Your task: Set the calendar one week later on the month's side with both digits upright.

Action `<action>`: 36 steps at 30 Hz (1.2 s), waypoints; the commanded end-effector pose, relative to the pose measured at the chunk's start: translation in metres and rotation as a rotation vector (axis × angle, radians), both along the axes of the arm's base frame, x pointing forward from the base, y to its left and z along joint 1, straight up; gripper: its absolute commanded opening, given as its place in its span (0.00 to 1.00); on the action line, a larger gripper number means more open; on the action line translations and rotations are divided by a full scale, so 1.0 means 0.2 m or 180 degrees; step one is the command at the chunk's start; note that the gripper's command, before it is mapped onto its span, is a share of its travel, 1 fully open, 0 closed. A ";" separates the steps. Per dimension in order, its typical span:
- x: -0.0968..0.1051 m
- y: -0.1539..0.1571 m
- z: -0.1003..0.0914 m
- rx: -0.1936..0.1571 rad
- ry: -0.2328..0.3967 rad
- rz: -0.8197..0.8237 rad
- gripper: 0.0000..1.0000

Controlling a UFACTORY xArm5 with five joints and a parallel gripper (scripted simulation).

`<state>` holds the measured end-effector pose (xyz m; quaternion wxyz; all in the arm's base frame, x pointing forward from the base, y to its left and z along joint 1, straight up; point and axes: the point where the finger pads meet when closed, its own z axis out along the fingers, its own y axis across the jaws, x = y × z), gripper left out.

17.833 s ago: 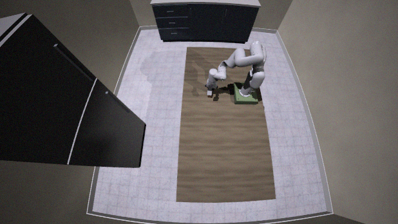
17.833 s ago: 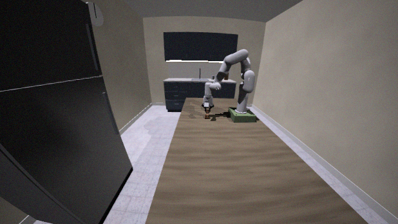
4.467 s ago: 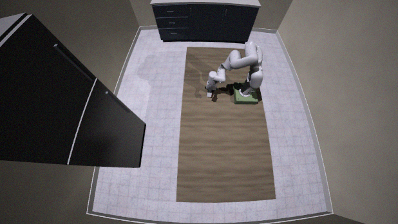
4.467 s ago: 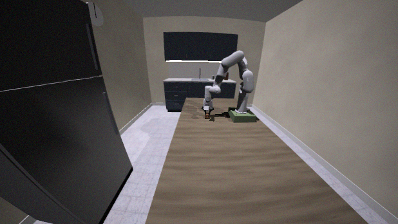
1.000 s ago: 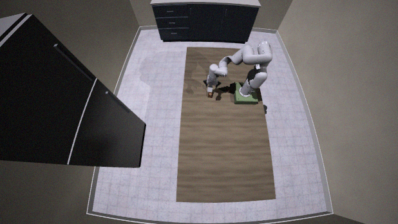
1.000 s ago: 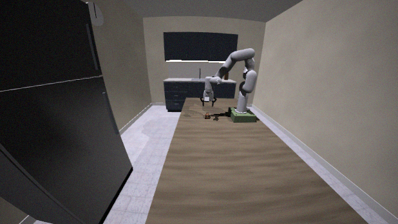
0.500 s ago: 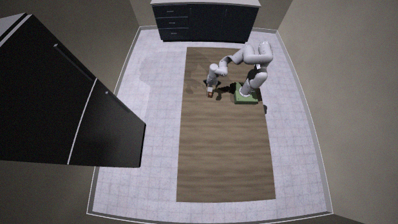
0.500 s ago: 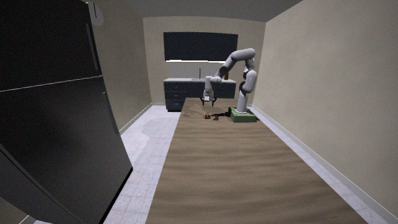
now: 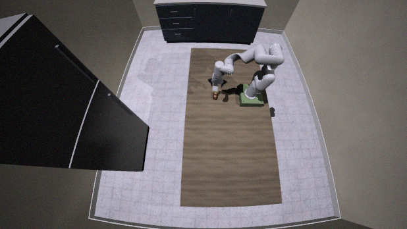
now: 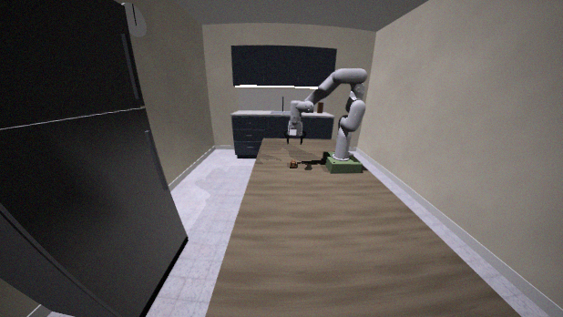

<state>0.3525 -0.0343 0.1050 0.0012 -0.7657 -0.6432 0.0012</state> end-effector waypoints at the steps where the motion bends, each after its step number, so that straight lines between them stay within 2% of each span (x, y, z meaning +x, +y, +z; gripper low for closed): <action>1: 0.01 0.00 0.08 -0.0001 -0.0012 0.0000 1.00; 36: 0.01 0.00 0.10 -0.0001 -0.0012 0.0000 1.00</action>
